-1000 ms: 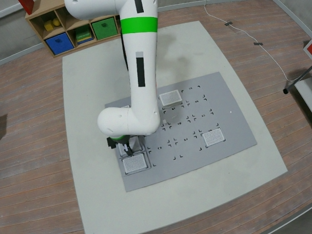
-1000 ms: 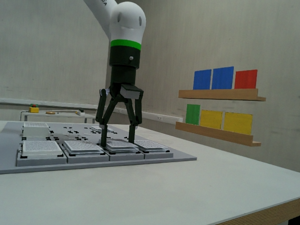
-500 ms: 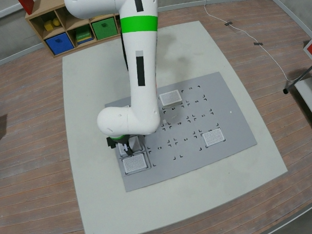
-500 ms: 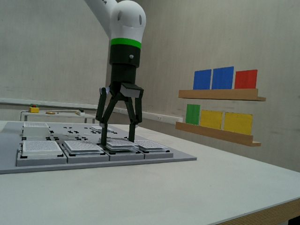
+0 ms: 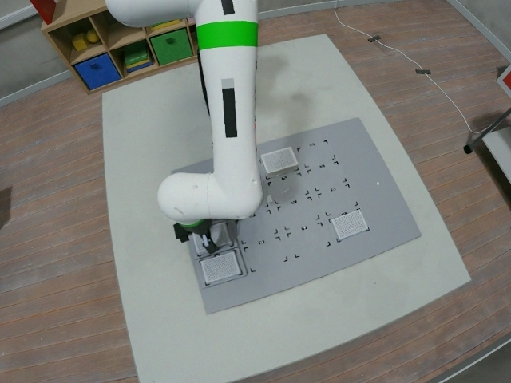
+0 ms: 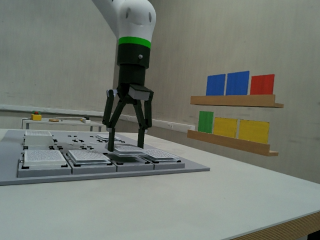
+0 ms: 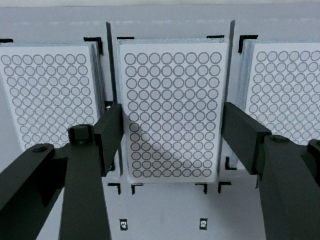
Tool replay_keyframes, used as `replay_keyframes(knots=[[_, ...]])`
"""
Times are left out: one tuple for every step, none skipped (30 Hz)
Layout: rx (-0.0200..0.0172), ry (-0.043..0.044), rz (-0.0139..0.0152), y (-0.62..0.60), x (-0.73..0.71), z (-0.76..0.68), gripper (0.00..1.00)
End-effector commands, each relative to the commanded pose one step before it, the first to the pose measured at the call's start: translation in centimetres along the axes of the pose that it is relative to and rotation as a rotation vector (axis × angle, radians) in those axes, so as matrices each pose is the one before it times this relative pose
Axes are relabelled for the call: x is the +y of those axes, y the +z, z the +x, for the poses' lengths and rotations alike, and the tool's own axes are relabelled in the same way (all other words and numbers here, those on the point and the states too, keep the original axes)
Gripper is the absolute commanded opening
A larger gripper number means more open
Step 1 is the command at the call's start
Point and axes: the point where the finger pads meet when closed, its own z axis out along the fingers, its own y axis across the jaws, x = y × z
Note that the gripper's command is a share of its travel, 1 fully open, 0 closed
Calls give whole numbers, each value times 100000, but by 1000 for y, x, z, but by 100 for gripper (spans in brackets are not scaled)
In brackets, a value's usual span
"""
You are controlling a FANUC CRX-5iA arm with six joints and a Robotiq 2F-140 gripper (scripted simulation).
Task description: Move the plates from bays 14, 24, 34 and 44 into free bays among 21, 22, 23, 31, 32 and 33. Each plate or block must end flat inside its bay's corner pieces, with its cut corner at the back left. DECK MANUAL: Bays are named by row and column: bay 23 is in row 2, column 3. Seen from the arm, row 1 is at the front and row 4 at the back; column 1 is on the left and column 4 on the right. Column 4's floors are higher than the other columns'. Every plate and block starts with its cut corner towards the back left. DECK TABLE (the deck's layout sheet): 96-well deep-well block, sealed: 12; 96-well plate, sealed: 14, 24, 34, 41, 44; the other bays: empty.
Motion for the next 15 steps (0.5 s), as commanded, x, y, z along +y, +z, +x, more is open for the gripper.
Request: replay_keyframes(knots=[[91,-30,206,-729,-112,43,10],[0,0,0,-133,0,0,10],[0,0,0,0,0,0,10],[0,0,0,0,0,0,10],[0,0,0,-137,0,-1,10],[0,0,0,-133,0,0,10],[0,0,0,-133,0,0,10],[0,0,0,-133,0,0,10],[0,0,0,-133,0,0,10],[0,0,0,-133,0,0,10],[0,0,0,-133,0,0,10],[0,0,0,-133,0,0,10],[0,0,0,-133,0,0,10],[0,0,0,-133,0,0,10],[0,0,0,-133,0,0,10]])
